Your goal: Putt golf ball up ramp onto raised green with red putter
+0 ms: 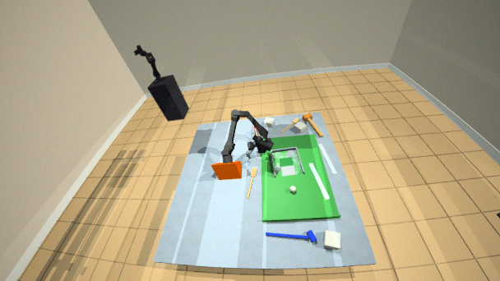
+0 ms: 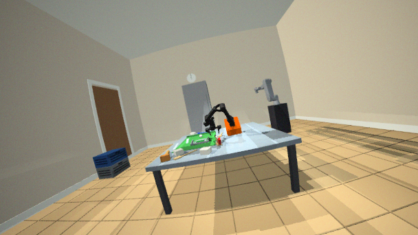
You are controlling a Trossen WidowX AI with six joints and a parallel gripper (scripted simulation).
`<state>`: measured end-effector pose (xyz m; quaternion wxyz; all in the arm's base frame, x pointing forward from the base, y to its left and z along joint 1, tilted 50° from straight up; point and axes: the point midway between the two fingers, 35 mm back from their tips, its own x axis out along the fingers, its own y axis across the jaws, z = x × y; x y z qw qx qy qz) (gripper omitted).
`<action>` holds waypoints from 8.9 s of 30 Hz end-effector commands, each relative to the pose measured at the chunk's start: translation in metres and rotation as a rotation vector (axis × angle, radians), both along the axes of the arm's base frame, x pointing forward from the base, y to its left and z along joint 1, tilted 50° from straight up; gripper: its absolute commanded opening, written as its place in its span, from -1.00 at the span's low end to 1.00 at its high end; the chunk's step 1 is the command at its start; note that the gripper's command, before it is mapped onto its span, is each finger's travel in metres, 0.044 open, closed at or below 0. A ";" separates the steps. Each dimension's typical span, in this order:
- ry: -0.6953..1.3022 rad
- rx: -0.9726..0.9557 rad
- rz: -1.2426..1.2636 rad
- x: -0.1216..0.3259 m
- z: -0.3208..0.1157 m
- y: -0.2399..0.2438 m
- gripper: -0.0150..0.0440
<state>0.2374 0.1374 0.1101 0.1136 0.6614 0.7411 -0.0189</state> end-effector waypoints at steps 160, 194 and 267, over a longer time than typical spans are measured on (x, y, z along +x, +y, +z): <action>1.366 -0.276 -0.958 0.011 -0.275 -0.340 -0.49; 1.363 -0.286 -0.953 0.009 -0.316 -0.293 -0.49; 1.378 -0.270 -0.951 0.002 -0.205 -0.257 -0.49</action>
